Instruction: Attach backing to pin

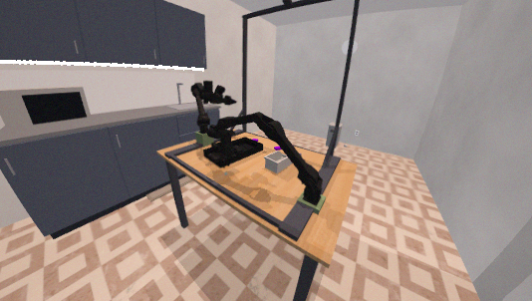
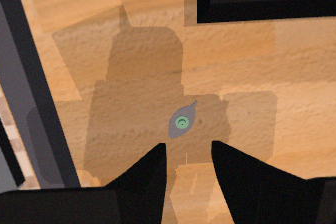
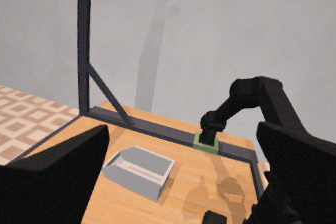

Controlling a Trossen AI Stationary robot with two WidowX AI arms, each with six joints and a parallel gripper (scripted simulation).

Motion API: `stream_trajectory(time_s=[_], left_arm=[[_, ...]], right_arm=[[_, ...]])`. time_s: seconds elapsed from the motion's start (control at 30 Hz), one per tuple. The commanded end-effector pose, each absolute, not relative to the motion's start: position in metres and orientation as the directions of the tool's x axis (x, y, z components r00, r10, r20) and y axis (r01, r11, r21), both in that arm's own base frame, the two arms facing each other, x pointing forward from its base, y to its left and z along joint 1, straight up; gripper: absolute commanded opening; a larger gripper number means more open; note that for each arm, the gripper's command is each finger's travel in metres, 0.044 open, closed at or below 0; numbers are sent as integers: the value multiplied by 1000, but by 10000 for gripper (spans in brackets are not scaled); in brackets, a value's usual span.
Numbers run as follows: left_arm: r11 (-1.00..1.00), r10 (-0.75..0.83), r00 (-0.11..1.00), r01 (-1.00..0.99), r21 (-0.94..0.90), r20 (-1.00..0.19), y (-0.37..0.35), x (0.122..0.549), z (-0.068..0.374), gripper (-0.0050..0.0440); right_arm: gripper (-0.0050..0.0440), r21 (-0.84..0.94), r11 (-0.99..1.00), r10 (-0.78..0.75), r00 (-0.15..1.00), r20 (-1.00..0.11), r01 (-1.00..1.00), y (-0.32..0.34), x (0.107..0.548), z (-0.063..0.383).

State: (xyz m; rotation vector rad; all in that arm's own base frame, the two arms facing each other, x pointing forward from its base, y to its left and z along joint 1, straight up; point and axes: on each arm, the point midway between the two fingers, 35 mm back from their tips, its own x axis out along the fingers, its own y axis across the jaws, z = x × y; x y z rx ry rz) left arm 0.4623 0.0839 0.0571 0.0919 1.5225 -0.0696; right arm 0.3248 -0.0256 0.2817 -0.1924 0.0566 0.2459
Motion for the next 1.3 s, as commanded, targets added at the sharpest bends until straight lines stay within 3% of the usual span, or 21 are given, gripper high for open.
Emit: stream_trajectory(time_s=[0.0, 0.4, 1.07, 1.13, 1.27], left_arm=[[993, 8, 54, 113, 14, -998, 87, 472, 57, 130], [993, 4, 33, 116, 8, -999, 87, 471, 48, 130], [993, 3, 13, 116, 4, -1000, 87, 467, 18, 130], [993, 5, 29, 116, 9, -1000, 88, 469, 24, 90], [993, 8, 41, 114, 12, -999, 87, 471, 29, 77]], right_arm=[[440, -127, 985, 122, 992, 31, -117, -14, 319, 311], [440, -1, 1000, 4, 997, 81, -4, 0, 313, 336], [440, 0, 1000, 0, 998, 65, 0, 0, 315, 329], [440, 0, 1000, 0, 998, 65, 0, 0, 315, 329], [440, 0, 1000, 0, 998, 65, 0, 0, 315, 329]])
